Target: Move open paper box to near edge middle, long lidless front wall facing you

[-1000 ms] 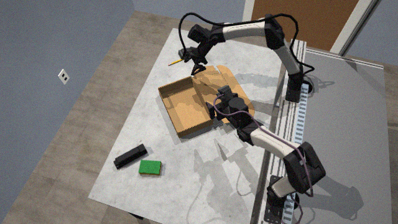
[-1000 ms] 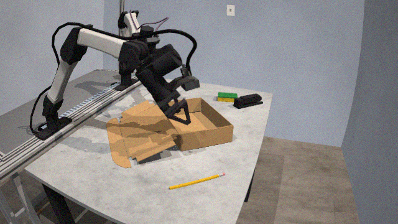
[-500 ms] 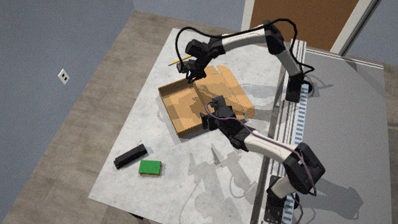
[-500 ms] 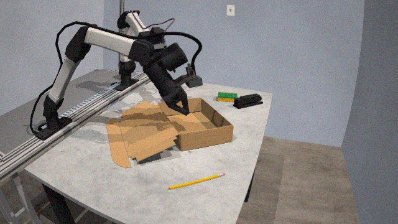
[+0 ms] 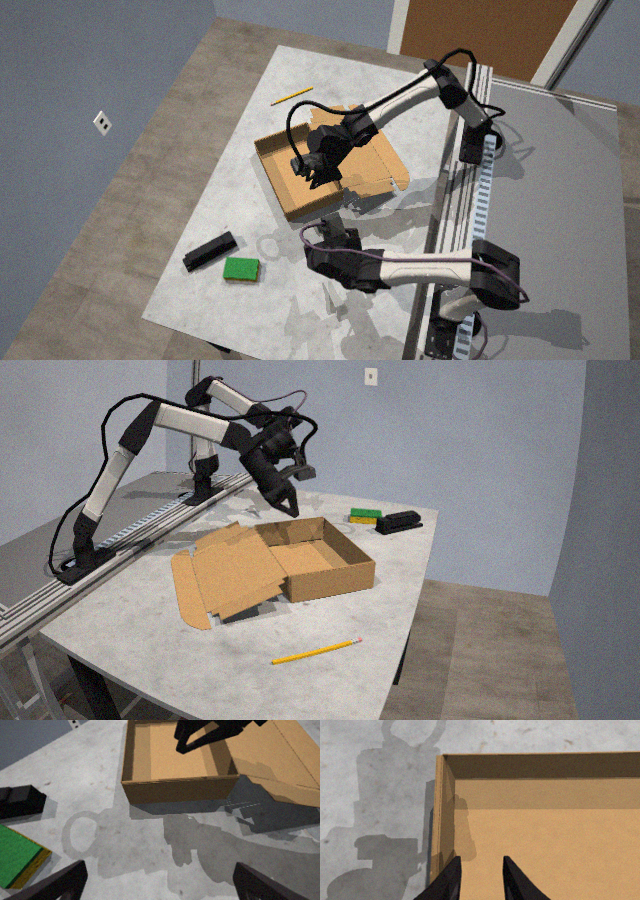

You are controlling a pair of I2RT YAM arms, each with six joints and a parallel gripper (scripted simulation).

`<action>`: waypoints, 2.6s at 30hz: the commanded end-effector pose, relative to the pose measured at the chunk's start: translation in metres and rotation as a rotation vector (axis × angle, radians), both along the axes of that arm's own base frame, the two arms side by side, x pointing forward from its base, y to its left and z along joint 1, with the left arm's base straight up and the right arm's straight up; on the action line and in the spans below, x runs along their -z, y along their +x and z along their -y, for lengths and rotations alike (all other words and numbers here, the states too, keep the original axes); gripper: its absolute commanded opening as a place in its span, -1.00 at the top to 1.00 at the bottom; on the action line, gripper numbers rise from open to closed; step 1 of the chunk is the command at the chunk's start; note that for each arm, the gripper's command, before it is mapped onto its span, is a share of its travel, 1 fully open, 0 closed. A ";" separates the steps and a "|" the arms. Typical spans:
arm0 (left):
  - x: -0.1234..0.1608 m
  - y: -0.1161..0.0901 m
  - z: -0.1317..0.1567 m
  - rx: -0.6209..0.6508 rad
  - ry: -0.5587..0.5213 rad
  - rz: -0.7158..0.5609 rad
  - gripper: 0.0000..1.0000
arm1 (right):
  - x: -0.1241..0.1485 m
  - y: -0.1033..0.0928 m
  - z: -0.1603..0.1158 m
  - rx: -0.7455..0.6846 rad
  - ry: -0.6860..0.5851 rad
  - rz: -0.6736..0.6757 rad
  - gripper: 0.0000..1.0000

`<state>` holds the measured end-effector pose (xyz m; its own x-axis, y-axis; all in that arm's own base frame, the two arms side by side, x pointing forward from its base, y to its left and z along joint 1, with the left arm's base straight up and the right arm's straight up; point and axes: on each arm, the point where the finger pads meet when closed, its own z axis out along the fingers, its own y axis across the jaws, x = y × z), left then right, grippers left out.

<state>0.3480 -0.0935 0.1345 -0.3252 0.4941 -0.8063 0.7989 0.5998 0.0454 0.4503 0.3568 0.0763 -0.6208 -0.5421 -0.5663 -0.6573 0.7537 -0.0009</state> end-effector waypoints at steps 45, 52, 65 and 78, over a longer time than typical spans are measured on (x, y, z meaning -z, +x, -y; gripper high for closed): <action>-0.052 -0.036 -0.085 0.043 -0.145 0.085 -1.00 | 0.029 0.000 -0.042 0.001 0.014 0.008 0.42; -0.052 -0.036 -0.085 0.043 -0.145 0.085 -1.00 | 0.042 0.003 -0.046 0.000 0.009 0.002 0.42; -0.052 -0.036 -0.085 0.043 -0.146 0.083 -1.00 | 0.056 0.011 -0.051 0.001 0.008 0.003 0.43; -0.052 -0.036 -0.085 0.043 -0.147 0.082 -1.00 | 0.058 0.018 -0.057 0.001 0.019 0.014 0.55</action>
